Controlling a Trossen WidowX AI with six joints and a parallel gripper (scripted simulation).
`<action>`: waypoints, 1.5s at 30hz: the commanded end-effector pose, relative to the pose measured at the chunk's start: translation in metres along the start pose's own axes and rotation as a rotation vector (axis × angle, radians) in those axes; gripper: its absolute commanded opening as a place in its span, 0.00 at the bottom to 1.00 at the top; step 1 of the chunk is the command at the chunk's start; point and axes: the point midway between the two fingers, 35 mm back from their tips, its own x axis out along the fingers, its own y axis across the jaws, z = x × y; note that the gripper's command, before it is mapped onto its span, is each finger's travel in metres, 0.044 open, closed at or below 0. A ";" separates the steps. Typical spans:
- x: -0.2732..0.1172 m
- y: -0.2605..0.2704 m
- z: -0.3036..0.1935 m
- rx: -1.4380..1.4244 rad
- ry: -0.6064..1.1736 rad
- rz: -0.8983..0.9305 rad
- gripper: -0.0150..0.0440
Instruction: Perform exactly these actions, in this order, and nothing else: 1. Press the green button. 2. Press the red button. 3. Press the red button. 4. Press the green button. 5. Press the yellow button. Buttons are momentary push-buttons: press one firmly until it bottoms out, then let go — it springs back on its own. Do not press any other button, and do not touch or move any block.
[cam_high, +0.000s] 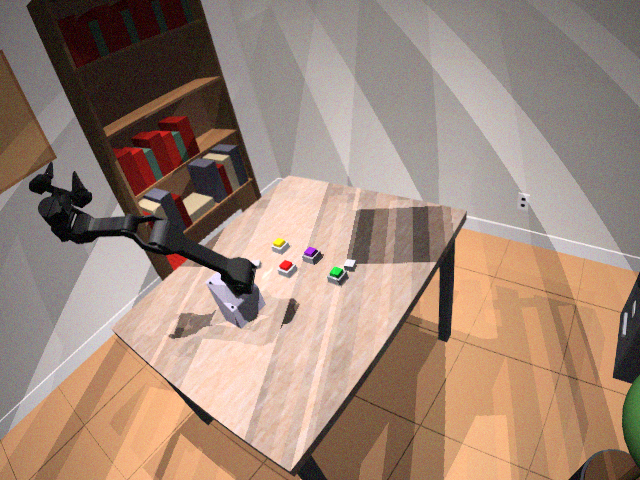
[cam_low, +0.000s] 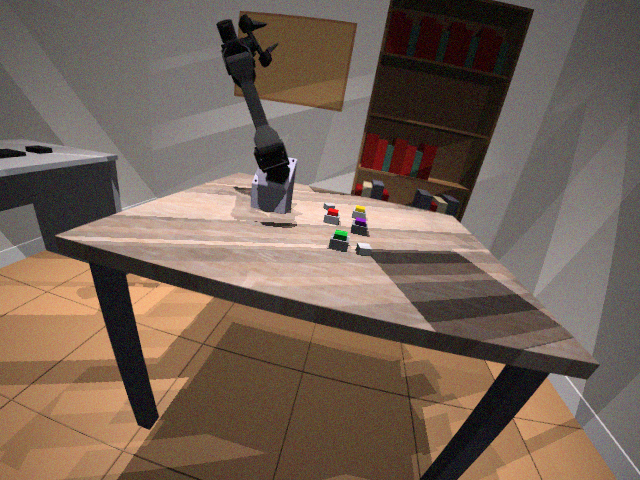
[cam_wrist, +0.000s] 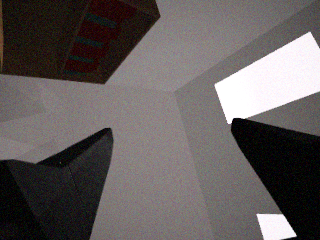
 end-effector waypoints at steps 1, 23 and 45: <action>0.052 0.030 -0.040 0.060 0.037 0.099 0.93; 0.178 0.288 -0.337 0.547 0.466 0.696 0.93; -0.072 0.525 -0.560 1.135 1.390 1.207 0.93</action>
